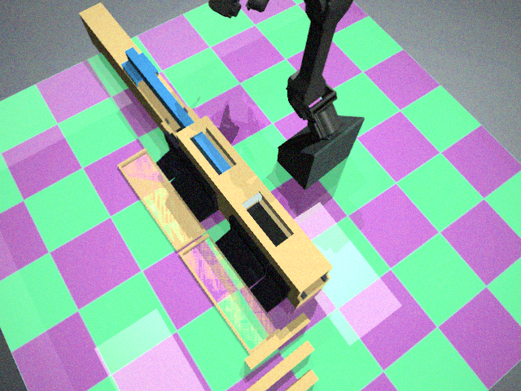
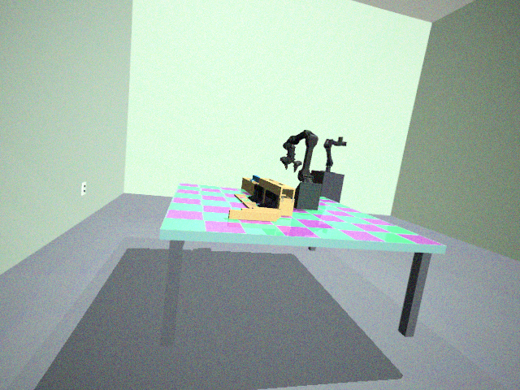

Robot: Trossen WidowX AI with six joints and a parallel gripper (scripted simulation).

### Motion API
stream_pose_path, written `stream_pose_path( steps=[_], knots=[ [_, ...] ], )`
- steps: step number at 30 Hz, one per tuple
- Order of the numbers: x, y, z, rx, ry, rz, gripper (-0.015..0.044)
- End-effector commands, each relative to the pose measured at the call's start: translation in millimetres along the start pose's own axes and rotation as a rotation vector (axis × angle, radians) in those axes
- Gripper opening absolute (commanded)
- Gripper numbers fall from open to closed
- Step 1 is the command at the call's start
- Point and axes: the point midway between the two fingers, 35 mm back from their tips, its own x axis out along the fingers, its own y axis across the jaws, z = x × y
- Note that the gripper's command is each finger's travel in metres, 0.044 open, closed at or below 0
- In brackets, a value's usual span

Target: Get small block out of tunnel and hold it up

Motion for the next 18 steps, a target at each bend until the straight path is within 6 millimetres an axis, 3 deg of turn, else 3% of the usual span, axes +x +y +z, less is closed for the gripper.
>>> stream_pose_path(
  steps=[1, 6, 11, 13, 18],
  knots=[
    [0, 0, 0, 0.0, 0.0, 0.0, 0.0426],
    [10, -10, 17, 0.046, -0.06, -0.02, 0.044],
    [24, -34, 64, 0.148, -0.205, -0.052, 0.044],
    [19, -50, 72, 0.131, -0.246, -0.127, 0.044],
    [17, -68, 127, 0.19, -0.404, -0.133, 0.044]
  ],
)
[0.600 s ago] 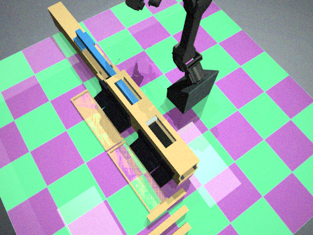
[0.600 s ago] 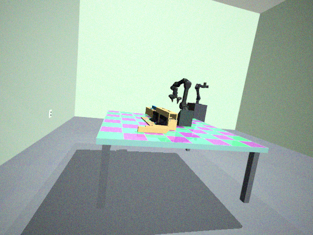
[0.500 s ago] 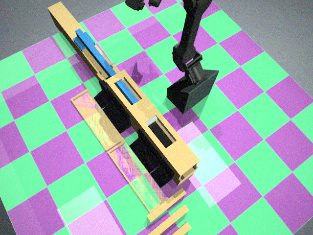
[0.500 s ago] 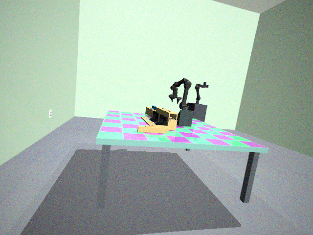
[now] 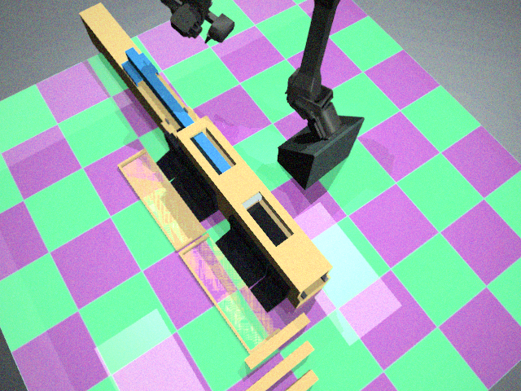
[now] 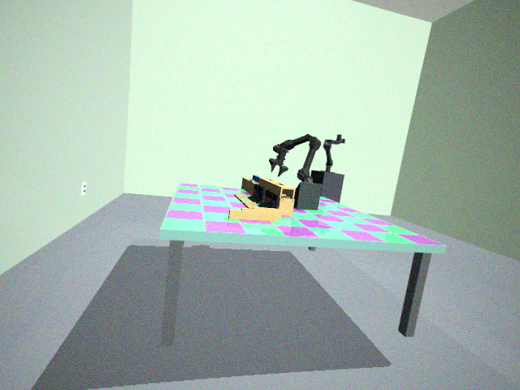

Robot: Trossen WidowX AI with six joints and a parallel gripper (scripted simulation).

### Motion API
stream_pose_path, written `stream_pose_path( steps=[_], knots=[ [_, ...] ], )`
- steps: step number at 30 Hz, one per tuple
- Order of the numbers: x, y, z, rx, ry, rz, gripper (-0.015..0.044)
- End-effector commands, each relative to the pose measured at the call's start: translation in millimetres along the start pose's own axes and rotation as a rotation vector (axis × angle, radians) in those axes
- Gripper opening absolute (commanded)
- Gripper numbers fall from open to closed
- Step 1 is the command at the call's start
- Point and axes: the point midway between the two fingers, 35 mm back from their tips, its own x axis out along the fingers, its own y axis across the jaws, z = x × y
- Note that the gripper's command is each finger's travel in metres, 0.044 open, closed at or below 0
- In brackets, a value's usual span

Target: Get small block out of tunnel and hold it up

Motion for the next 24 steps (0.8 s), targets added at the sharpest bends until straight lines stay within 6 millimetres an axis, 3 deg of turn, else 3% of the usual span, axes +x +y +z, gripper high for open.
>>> stream_pose_path(
  steps=[1, 6, 12, 16, 20, 24],
  knots=[
    [12, -1, 40, 0.049, -0.103, 0.013, 0.044],
    [18, 6, 110, 0.126, -0.255, 0.063, 0.044],
    [6, 33, 199, 0.221, -0.409, 0.165, 0.044],
    [-9, 71, 254, 0.258, -0.475, 0.272, 0.044],
    [-22, 106, 286, 0.282, -0.481, 0.346, 0.044],
    [-43, 157, 319, 0.313, -0.457, 0.416, 0.044]
  ],
)
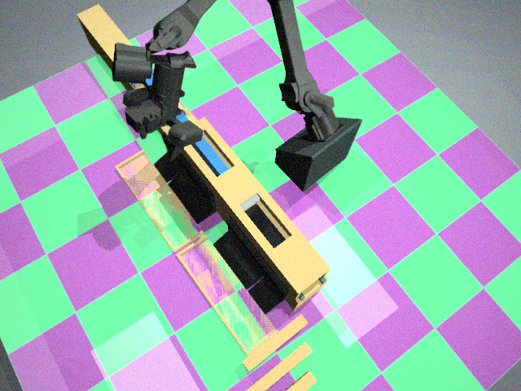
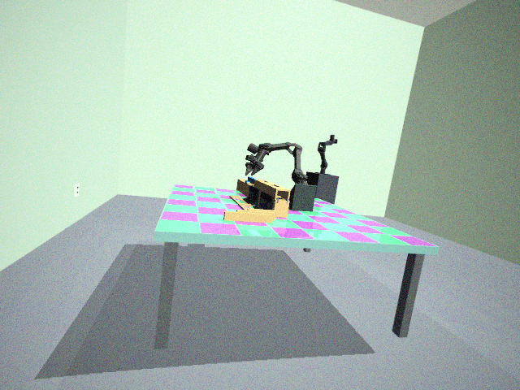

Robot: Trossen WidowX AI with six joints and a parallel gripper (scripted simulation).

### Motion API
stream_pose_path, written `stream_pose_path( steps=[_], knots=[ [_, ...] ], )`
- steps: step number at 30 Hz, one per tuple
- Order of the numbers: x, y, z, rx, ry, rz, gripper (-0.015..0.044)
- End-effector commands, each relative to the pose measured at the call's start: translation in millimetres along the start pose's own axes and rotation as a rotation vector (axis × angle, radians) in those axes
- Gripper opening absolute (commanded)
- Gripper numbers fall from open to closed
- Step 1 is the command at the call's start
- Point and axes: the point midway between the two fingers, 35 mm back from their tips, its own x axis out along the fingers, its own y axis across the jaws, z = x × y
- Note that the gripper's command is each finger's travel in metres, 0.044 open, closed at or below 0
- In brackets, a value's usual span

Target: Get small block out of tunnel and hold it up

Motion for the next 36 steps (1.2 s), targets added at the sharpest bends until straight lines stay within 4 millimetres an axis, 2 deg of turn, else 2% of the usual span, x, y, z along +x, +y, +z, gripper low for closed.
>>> stream_pose_path(
  steps=[1, 5, 10, 14, 16, 23, 26, 29, 36],
  knots=[
    [11, 59, 13, 0.035, 0.026, 0.048, 0.044],
    [14, 130, 17, 0.075, 0.054, 0.066, 0.044],
    [8, 211, 4, 0.113, 0.057, 0.04, 0.044],
    [-1, 265, -19, 0.14, 0.02, -0.003, 0.044],
    [-4, 280, -28, 0.149, -0.001, -0.018, 0.044],
    [-5, 282, -29, 0.15, -0.004, -0.02, 0.044],
    [-4, 273, -23, 0.102, 0.001, -0.024, 0.044],
    [-1, 242, -7, -0.034, 0.013, -0.037, 0.044],
    [-1, 148, 20, -0.377, 0.046, -0.088, 0.044]
  ],
)
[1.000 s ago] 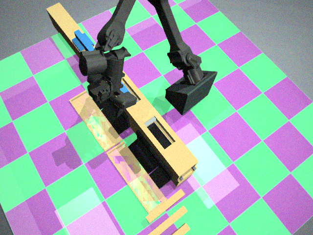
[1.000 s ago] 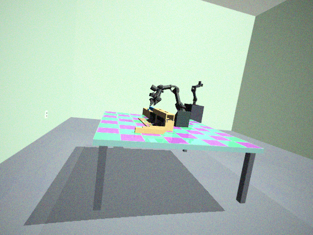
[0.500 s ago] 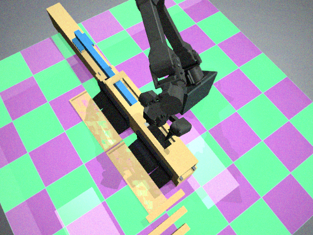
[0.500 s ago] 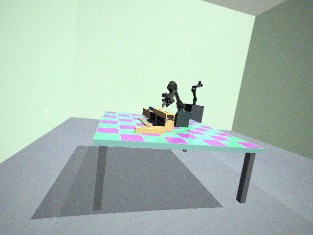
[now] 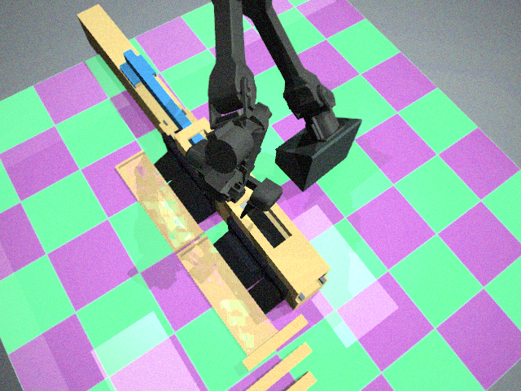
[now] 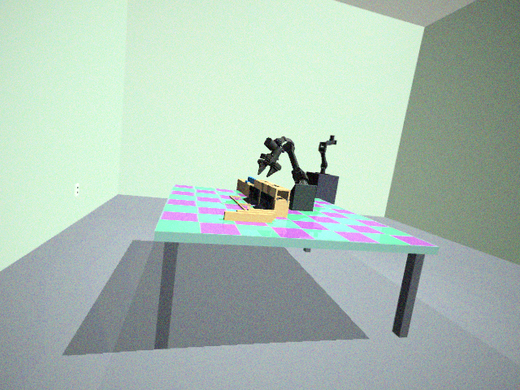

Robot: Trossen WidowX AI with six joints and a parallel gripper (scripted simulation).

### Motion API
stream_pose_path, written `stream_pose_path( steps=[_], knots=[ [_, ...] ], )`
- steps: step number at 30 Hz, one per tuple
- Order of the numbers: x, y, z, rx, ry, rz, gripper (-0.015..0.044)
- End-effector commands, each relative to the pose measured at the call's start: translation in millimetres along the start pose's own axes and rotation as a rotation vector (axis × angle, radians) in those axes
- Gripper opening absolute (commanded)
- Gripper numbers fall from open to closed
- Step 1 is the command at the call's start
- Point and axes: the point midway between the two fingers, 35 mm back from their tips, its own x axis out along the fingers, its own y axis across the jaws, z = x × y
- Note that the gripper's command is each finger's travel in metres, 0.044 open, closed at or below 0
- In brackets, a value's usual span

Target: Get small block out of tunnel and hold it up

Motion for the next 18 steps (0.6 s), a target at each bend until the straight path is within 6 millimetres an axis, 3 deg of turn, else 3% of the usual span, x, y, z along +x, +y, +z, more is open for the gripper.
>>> stream_pose_path(
  steps=[1, 10, 18],
  knots=[
    [-1, -71, 5, -0.222, 0.013, -0.047, 0.044],
    [-6, -156, -15, -0.488, 0.071, -0.105, 0.044],
    [-20, -232, -52, -0.693, 0.154, -0.153, 0.044]
  ],
)
